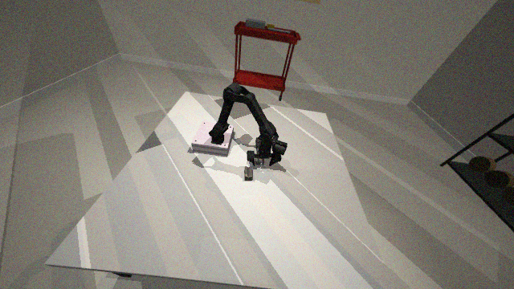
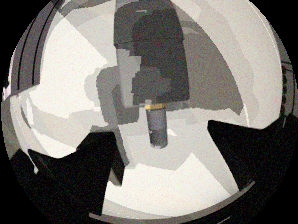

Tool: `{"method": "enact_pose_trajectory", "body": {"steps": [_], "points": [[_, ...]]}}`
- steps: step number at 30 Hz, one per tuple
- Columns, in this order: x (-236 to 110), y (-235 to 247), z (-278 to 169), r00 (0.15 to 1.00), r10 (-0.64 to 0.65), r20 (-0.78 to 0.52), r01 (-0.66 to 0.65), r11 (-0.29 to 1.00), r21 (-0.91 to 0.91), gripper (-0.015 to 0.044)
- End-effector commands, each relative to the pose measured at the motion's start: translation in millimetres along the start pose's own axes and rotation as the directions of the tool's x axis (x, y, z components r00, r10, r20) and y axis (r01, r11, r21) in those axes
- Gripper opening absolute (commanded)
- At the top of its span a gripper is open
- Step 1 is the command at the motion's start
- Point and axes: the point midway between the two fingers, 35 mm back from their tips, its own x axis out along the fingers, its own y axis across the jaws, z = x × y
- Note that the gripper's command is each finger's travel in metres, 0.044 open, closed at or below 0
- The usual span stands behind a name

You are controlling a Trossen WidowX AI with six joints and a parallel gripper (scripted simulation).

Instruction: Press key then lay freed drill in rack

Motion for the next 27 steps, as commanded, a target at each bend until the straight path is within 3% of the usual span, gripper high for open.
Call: {"method": "enact_pose_trajectory", "body": {"steps": [1,18,27], "points": [[11,4,3,1.000,0.018,0.006,-0.018,1.000,0.004,0.0440],[22,5,7,1.000,0.018,0.006,-0.018,1.000,0.004,0.0440],[19,3,6,1.000,0.008,0.005,-0.008,1.000,0.000,0.0204]]}}
